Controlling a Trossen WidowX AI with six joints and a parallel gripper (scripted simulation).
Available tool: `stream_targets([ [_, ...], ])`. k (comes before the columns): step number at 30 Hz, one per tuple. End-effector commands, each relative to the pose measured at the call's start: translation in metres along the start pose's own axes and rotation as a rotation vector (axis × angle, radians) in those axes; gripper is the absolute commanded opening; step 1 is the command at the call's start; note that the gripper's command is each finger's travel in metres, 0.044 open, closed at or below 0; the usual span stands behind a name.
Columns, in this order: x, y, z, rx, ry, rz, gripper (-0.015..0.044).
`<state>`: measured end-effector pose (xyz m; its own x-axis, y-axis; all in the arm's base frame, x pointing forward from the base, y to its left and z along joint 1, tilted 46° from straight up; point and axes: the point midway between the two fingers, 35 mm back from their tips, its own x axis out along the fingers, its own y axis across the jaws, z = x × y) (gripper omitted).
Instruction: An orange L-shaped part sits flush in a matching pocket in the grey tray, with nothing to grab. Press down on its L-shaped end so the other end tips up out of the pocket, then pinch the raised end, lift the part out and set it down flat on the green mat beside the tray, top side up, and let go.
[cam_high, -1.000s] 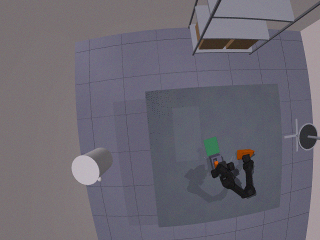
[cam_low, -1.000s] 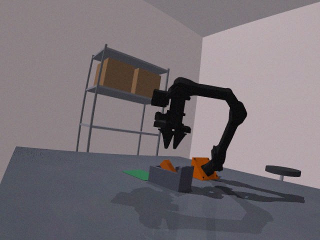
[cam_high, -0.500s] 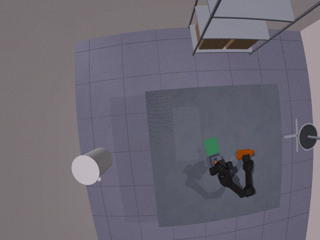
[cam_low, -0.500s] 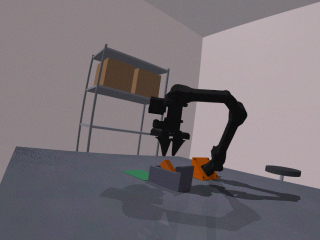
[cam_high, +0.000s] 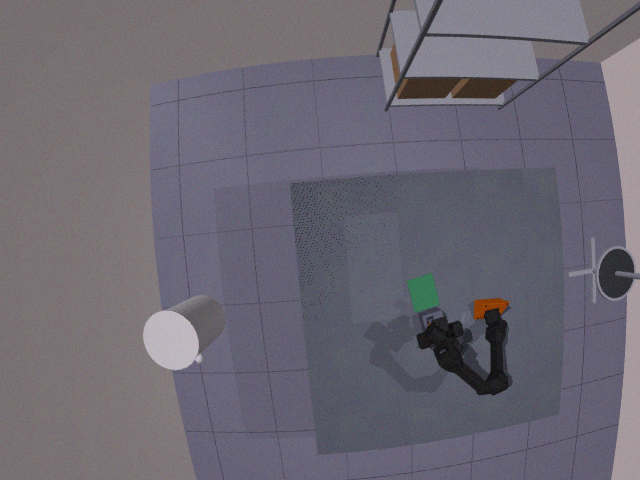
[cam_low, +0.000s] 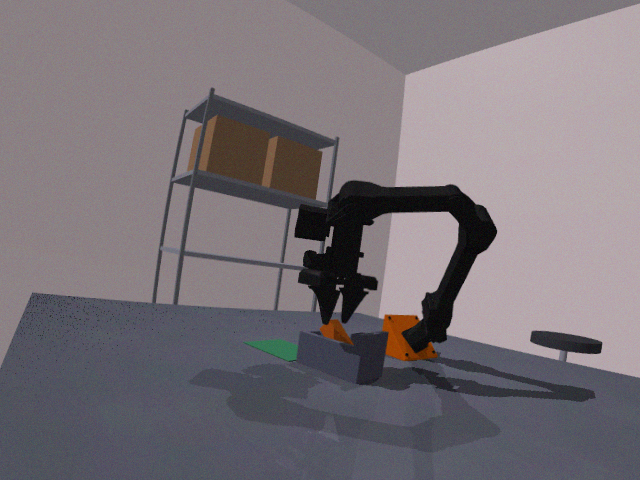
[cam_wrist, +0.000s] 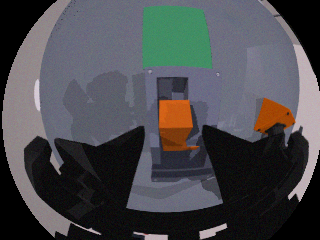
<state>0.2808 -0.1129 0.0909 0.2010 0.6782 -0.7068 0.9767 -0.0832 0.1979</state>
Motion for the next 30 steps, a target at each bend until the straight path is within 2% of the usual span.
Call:
stream_targets([
  [1,0.008,0.000,-0.002,0.001,0.006,0.001,0.0280],
  [14,0.025,-0.001,-0.002,0.000,0.008,0.001,0.0280],
  [19,0.021,-0.001,-0.001,-0.001,0.002,-0.001,0.0149],
  [29,0.021,-0.001,-0.001,-0.001,0.002,-0.001,0.0082],
  [30,0.021,-0.001,-0.001,-0.001,0.002,-0.001,0.0056],
])
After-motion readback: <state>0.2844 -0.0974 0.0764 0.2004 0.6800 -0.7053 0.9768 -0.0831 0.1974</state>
